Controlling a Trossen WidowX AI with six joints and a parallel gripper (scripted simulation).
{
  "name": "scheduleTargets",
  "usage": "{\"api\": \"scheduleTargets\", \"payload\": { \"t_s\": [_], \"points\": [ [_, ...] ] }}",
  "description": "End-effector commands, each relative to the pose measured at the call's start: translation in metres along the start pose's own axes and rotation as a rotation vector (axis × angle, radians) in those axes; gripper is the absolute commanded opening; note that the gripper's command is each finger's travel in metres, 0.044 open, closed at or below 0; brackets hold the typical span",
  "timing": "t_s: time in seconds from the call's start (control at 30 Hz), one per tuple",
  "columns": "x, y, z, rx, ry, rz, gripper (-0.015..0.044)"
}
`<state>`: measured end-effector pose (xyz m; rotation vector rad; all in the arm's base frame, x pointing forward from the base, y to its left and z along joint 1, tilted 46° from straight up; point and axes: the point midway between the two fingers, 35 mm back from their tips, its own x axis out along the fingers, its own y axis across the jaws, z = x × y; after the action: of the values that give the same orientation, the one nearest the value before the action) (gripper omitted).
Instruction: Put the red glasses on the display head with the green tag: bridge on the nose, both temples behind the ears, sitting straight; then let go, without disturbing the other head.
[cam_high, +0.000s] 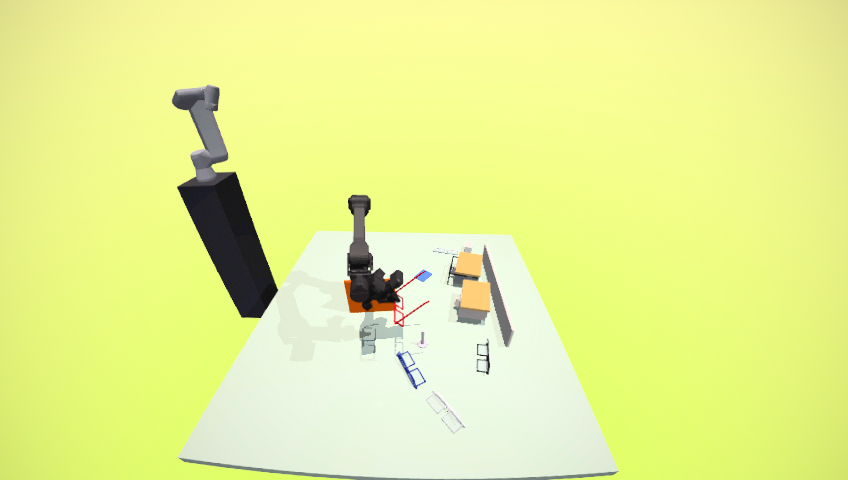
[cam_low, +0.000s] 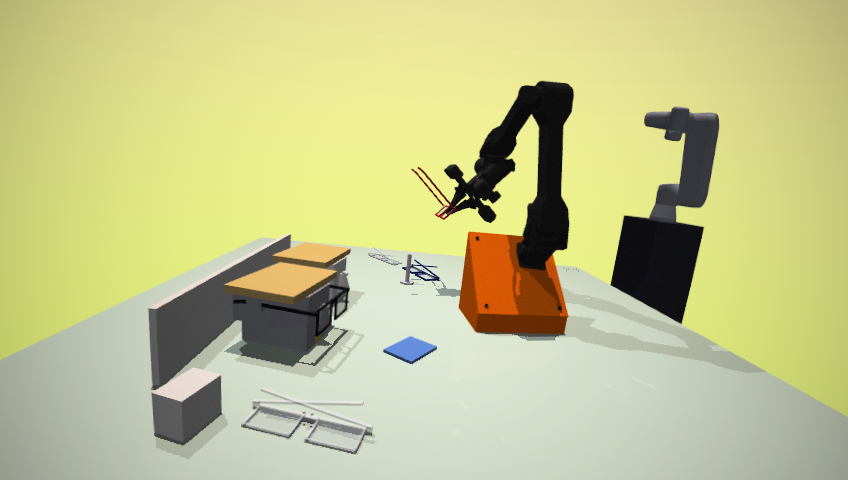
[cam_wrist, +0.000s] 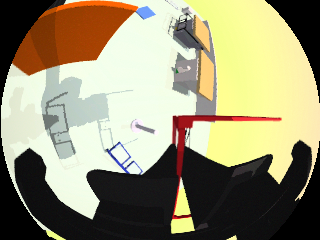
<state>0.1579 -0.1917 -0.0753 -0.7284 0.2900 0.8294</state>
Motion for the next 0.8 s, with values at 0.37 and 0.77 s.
{"api": "scheduleTargets", "payload": {
  "t_s": [0.37,0.77],
  "points": [
    [0.0,0.0,0.0,0.004,0.0,0.001,0.0],
    [0.013,-0.012,0.013,0.035,-0.018,0.074,0.0]
  ]
}}
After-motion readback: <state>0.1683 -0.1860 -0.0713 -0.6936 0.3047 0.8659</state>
